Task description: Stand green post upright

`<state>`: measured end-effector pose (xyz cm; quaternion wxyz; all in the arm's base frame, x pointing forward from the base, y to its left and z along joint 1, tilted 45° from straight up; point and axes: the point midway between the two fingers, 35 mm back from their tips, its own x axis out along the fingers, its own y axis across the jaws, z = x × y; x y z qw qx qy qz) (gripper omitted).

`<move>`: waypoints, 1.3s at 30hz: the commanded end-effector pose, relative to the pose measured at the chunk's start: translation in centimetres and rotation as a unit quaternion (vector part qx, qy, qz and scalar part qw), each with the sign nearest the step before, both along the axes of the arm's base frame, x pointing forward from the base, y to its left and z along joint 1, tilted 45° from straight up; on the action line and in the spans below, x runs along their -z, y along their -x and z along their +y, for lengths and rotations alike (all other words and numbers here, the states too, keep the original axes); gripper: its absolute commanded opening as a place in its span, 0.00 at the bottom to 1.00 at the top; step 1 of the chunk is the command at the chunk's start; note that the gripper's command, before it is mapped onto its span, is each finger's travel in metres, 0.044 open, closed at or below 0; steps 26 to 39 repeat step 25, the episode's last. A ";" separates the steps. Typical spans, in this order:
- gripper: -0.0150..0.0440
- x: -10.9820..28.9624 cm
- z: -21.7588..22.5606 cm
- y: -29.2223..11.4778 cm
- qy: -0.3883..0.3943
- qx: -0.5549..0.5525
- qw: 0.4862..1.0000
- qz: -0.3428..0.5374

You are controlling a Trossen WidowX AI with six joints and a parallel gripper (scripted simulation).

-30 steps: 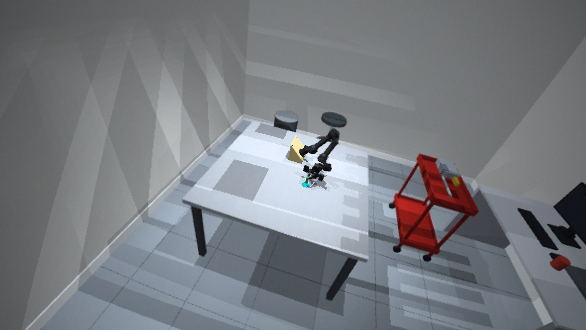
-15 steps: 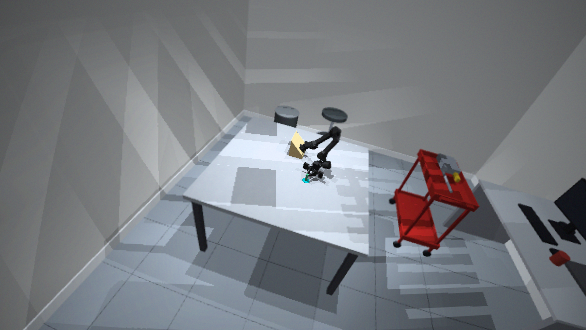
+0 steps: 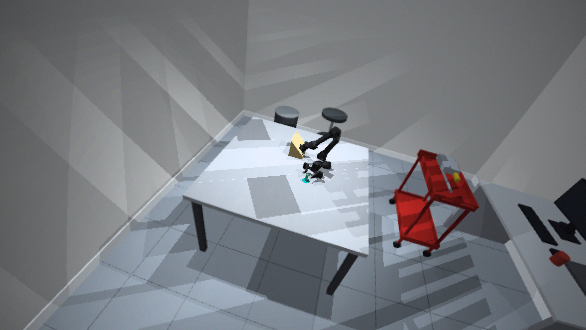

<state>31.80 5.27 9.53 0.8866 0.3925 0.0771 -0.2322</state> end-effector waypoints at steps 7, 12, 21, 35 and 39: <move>0.93 -1.7 -1.6 -0.1 -0.003 0.003 1.000 0.000; 0.93 -3.5 -3.3 0.1 -0.004 0.004 1.000 0.001; 0.93 -6.5 -6.2 1.2 -0.001 0.005 1.000 -0.002; 0.93 -6.1 -6.4 0.4 0.015 -0.017 0.999 0.045; 0.93 -6.1 -6.4 0.4 0.015 -0.017 0.999 0.045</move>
